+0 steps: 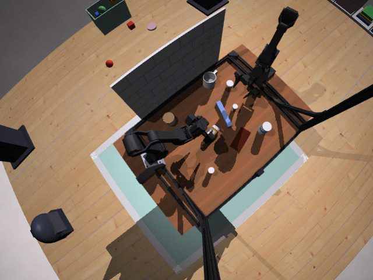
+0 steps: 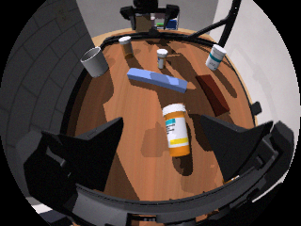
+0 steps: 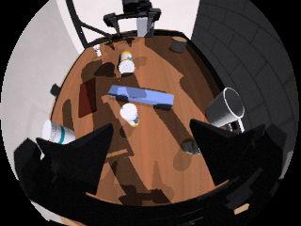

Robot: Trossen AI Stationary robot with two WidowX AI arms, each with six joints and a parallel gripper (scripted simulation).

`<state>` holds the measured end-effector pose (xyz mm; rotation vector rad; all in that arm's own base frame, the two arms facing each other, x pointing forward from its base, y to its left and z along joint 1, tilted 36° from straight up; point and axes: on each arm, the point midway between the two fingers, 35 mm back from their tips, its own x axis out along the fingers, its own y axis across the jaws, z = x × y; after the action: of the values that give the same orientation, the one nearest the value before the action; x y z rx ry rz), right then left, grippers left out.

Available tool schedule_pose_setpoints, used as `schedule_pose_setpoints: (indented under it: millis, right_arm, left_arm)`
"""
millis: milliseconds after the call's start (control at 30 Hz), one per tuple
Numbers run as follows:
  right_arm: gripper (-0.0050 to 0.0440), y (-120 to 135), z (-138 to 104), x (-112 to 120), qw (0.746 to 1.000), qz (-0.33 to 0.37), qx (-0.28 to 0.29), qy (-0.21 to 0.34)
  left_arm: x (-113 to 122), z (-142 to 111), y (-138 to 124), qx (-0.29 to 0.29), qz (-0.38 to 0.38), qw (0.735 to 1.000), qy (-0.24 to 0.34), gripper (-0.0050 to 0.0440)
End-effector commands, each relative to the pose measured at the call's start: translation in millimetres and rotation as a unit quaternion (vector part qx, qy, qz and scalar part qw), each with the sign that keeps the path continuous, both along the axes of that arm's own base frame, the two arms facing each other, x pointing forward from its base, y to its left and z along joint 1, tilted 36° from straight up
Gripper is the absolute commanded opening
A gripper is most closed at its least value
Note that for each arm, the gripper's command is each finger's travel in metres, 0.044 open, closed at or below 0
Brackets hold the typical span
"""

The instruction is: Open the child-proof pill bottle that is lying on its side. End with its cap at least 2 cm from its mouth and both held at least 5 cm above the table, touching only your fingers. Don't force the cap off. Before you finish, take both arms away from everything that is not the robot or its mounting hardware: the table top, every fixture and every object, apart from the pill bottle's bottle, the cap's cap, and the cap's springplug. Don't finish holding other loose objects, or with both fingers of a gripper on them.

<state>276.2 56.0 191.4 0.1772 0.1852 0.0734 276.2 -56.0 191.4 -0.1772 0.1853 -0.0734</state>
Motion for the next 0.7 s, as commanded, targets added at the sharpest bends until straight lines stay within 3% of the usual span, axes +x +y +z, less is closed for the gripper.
schedule_pose_setpoints:
  millis: [0,667]
  right_arm:
    - [0.0440,0.0,0.0,0.0,1.000,0.000,0.000,0.000]
    - [0.0440,0.0,0.0,0.0,1.000,0.000,0.000,0.000]
  left_arm:
    - [0.0,0.0,0.0,0.000,0.000,1.000,0.000,0.0440]
    - [1.6,-0.2,-1.3,0.000,-0.002,1.000,0.009,0.0440]
